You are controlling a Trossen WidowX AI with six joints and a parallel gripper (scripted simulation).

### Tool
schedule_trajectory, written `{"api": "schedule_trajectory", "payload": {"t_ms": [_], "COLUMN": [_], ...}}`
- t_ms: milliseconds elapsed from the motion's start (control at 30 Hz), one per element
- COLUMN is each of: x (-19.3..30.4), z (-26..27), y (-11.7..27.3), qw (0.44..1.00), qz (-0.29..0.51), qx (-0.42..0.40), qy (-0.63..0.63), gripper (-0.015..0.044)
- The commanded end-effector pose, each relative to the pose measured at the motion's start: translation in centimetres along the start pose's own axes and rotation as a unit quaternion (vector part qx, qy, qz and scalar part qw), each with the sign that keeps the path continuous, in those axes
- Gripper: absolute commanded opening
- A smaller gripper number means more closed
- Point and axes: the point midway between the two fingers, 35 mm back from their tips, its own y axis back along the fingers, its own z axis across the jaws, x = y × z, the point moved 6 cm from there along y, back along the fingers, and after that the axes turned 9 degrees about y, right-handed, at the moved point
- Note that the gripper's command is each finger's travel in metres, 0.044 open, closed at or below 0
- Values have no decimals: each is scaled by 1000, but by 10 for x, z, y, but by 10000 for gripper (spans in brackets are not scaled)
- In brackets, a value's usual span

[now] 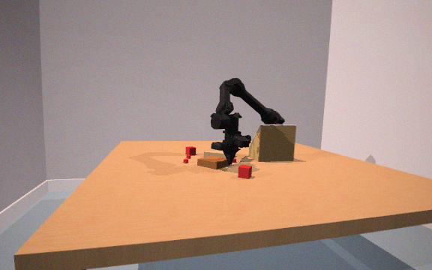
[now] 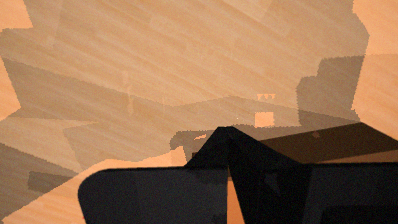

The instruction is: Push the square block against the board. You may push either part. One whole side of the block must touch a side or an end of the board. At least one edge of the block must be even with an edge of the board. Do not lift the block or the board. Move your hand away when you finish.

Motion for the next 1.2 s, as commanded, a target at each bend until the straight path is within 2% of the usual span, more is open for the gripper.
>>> {"api": "schedule_trajectory", "payload": {"t_ms": [0, 733, 1167], "x": [7, 27, 10], "z": [1, 0, -4], "y": [-2, -2, -3], "qw": [1000, 1000, 1000], "qz": [3, 4, 4], "qx": [-4, -4, -4], "qy": [-4, -4, -4], "gripper": [0, 0, 0]}}
